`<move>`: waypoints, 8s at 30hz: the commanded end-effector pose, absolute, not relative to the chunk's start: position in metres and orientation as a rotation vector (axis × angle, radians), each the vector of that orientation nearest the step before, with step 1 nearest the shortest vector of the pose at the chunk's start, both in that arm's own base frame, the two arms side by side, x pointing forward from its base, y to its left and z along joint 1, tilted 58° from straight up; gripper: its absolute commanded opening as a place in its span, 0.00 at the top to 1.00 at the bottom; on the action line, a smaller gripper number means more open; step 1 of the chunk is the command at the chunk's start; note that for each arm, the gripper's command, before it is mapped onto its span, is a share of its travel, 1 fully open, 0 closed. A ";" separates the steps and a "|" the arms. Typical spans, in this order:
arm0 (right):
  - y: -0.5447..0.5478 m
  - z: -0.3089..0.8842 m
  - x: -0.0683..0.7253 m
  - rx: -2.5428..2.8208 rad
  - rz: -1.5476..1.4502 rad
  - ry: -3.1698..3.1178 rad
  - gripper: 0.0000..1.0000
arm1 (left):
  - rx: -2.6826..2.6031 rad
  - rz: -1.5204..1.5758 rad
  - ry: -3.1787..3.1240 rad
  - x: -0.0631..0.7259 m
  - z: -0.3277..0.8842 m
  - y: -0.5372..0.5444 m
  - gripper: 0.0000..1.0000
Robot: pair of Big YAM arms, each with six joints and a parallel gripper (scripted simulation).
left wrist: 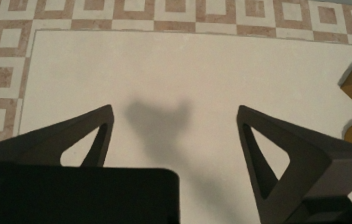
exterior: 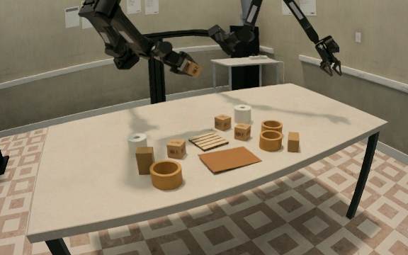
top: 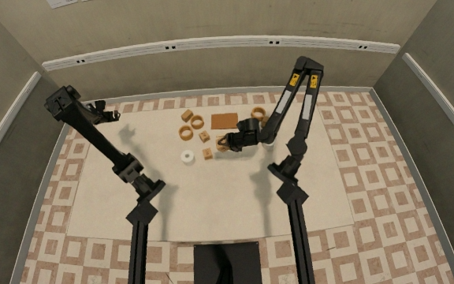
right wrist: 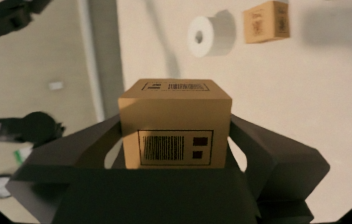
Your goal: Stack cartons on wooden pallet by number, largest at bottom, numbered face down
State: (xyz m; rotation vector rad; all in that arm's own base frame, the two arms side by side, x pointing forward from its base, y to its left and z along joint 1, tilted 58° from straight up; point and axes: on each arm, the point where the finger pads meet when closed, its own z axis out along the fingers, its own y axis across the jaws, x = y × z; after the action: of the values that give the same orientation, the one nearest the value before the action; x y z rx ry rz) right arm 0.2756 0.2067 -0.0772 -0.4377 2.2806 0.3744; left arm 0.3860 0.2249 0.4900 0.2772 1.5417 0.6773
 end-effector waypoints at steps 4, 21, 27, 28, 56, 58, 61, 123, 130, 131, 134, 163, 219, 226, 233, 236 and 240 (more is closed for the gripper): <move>0.205 -0.080 0.274 -0.508 0.557 2.264 0.50 | 0.292 0.704 1.518 0.385 0.503 0.226 0.00; 0.212 -0.077 0.267 -0.524 0.621 2.269 0.50 | 0.237 0.608 1.569 0.381 0.483 0.206 0.00; 0.212 -0.077 0.267 -0.524 0.621 2.269 0.50 | -0.017 0.360 1.771 0.372 0.412 0.151 0.00; 0.212 -0.077 0.267 -0.524 0.621 2.269 0.50 | -0.017 0.360 1.771 0.372 0.412 0.151 0.00; 0.212 -0.077 0.267 -0.524 0.621 2.269 0.50 | -0.904 -0.407 2.270 0.342 0.154 -0.038 0.00; 0.212 -0.077 0.267 -0.524 0.621 2.269 0.50 | -0.976 -0.478 2.291 0.339 0.135 -0.054 0.00; 0.212 -0.077 0.267 -0.524 0.621 2.269 0.50 | -1.084 -0.588 2.316 0.335 0.105 -0.077 0.00; 0.212 -0.077 0.267 -0.524 0.621 2.269 0.50 | -1.540 -1.260 2.377 0.314 -0.051 -0.208 0.00; 0.212 -0.077 0.267 -0.524 0.621 2.269 0.50 | -1.540 -1.260 2.377 0.314 -0.051 -0.208 0.00; 0.212 -0.077 0.267 -0.524 0.621 2.269 0.50 | -1.540 -1.260 2.377 0.314 -0.051 -0.208 0.00; 0.212 -0.077 0.267 -0.524 0.621 2.269 0.50 | -1.540 -1.260 2.377 0.314 -0.051 -0.208 0.00; 0.208 -0.072 0.349 -0.582 0.557 2.263 0.50 | -0.811 -0.512 2.382 0.336 0.121 -0.071 0.00; -0.114 0.276 0.535 -0.547 0.441 2.154 0.50 | 0.290 0.714 1.510 0.388 0.508 0.231 0.00; -0.197 0.215 0.493 -0.476 0.454 2.267 0.50 | 0.290 0.715 1.508 0.388 0.509 0.233 0.00; -0.190 0.196 0.480 -0.493 0.552 2.282 0.50 | 0.290 0.715 1.508 0.388 0.509 0.233 0.00; -0.175 0.201 0.480 -0.524 0.587 2.259 0.50 | 0.290 0.715 1.508 0.388 0.509 0.233 0.00; -0.164 0.187 0.483 -0.514 0.660 2.264 0.50 | 0.292 0.704 1.518 0.385 0.503 0.226 0.00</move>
State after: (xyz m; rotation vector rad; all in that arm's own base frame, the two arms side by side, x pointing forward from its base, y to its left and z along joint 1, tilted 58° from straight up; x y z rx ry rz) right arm 0.4808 -0.1739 0.1949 -0.4821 2.2628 0.6226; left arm 0.3830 0.2238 0.4908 0.2800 1.5388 0.6848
